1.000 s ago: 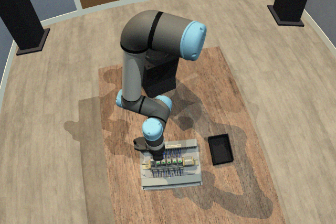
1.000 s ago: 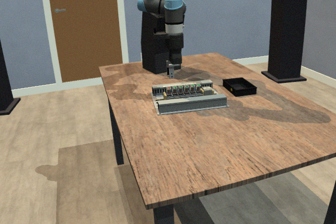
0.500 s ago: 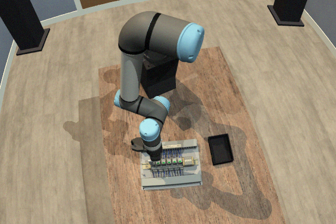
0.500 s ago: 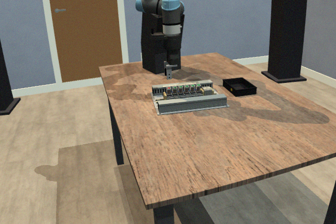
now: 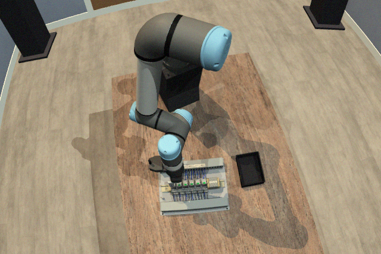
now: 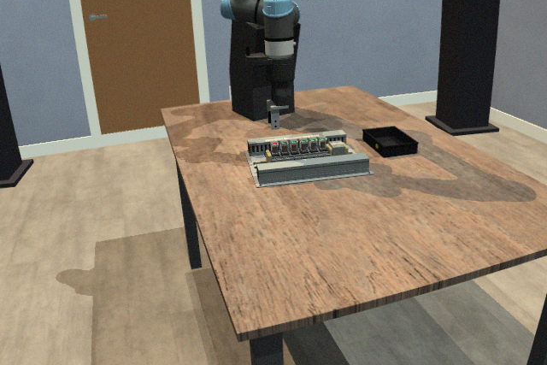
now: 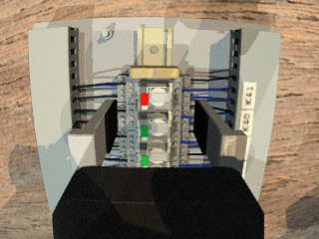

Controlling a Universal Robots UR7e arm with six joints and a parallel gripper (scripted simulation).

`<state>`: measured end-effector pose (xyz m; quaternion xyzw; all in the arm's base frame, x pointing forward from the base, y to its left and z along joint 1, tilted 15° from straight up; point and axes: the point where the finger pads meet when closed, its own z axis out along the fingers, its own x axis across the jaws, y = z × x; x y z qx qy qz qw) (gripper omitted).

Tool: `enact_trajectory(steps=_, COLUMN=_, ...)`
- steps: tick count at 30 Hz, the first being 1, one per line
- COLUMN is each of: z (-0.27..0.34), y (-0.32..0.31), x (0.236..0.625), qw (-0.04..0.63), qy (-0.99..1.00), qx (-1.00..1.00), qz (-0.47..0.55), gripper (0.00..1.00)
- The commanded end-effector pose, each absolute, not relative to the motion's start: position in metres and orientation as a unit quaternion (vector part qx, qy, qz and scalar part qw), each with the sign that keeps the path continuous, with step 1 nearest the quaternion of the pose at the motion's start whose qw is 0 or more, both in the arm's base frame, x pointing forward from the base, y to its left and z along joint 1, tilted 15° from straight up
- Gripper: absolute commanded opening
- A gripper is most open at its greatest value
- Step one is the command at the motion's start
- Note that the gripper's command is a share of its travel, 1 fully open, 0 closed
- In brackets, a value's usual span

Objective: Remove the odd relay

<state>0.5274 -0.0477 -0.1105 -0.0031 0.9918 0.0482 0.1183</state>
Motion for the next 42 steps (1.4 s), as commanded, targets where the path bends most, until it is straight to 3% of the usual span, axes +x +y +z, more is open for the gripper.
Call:
enact_trajectory(steps=1, z=-0.11, y=-0.048, x=0.528, qw=0.119, qy=0.992, qx=-0.003, qz=0.048, gripper=0.98)
enact_trajectory(steps=42, z=-0.152, y=-0.044, x=0.539, qw=0.119, qy=0.992, qx=-0.003, qz=0.048, gripper=0.98)
